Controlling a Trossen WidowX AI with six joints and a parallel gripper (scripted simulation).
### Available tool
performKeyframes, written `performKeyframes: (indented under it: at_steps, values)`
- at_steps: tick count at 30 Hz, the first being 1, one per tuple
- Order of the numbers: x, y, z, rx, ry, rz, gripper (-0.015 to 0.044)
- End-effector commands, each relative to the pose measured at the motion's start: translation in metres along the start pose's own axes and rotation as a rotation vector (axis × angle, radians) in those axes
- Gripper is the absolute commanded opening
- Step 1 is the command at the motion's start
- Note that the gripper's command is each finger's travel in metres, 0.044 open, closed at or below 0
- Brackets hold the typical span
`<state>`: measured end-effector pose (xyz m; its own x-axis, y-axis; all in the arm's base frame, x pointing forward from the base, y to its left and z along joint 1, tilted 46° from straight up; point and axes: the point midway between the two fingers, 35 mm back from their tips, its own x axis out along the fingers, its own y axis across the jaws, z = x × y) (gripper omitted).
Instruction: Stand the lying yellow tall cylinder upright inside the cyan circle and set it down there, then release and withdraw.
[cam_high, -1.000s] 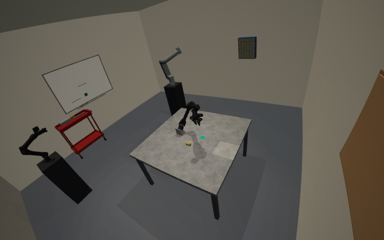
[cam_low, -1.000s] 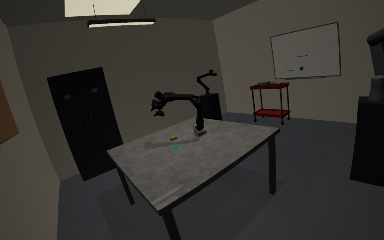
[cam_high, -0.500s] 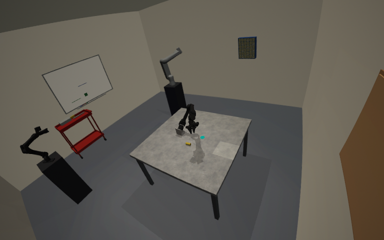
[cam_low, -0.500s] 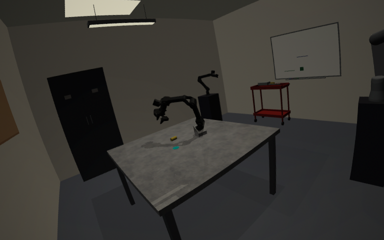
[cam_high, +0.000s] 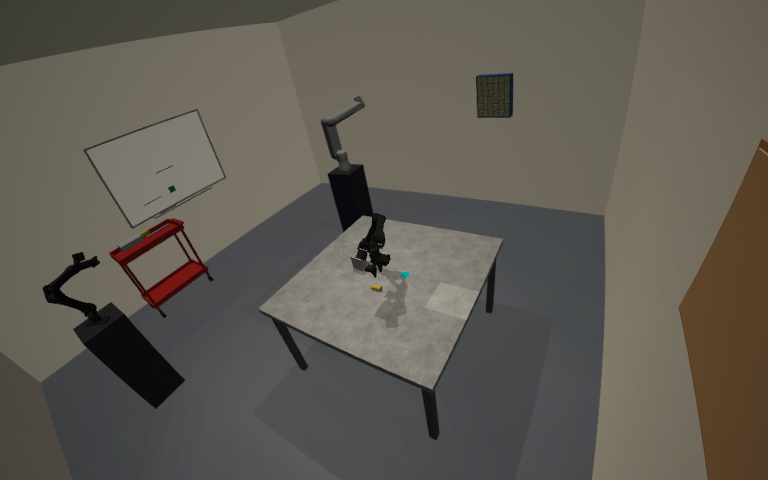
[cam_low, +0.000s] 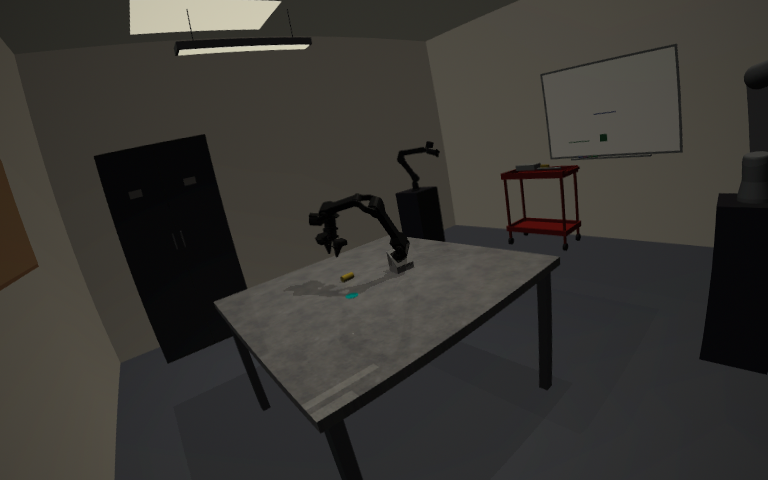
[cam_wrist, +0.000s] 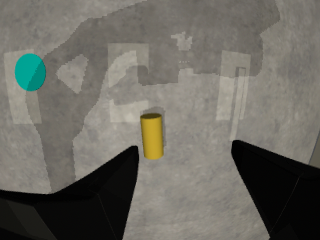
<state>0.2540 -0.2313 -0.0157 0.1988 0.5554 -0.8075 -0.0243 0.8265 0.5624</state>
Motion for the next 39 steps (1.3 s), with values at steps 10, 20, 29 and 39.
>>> performKeyframes:
  at_steps: [10,20,29,39]
  values:
    - [0.044,0.012,-0.023,0.007,0.044,0.162,0.0309]
    - [0.132,0.03,-0.029,0.005,0.043,0.167,0.0309]
    - [0.132,0.03,-0.029,0.005,0.043,0.167,0.0152]
    - [0.123,0.025,-0.026,0.022,0.014,0.15,0.0105]
